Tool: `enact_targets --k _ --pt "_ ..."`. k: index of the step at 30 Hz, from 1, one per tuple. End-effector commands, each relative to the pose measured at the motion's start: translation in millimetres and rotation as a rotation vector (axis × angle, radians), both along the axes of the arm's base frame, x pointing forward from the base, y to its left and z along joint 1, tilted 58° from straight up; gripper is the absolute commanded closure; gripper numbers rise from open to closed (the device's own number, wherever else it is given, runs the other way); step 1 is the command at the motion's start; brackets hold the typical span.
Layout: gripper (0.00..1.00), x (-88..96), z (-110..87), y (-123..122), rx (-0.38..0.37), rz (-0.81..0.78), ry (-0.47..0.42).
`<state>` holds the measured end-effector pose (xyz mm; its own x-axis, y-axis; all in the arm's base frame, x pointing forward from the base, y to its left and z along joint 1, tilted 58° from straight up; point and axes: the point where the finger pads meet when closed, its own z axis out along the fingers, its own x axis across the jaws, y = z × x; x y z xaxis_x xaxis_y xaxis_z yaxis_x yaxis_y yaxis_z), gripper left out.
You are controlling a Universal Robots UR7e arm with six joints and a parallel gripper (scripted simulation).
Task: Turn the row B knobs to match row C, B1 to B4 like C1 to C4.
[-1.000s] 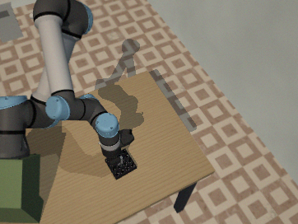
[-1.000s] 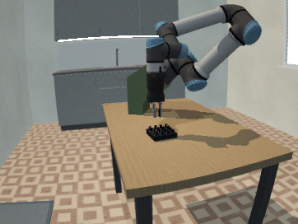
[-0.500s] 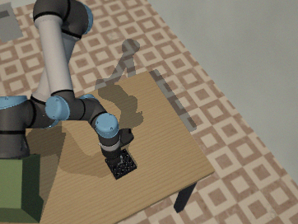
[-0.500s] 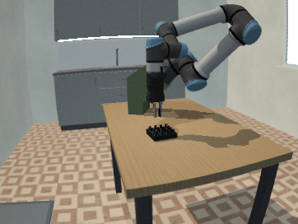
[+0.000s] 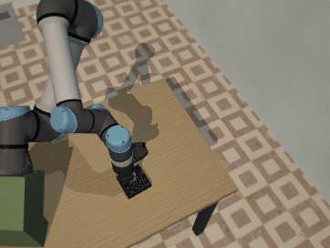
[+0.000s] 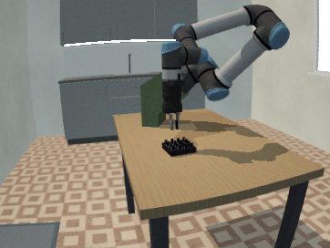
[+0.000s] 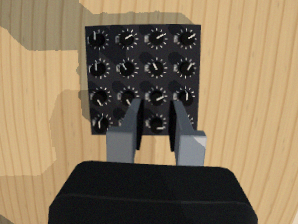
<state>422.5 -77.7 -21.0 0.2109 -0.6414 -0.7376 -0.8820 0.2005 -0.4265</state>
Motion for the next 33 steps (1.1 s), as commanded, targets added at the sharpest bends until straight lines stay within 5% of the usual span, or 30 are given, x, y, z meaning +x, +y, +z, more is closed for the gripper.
enact_targets --k 1,33 --pt "0.54 0.1 0.1 -0.5 -0.001 -0.001 0.000" --pt "0.54 1.2 -1.4 1.5 -0.001 -0.001 -0.001"
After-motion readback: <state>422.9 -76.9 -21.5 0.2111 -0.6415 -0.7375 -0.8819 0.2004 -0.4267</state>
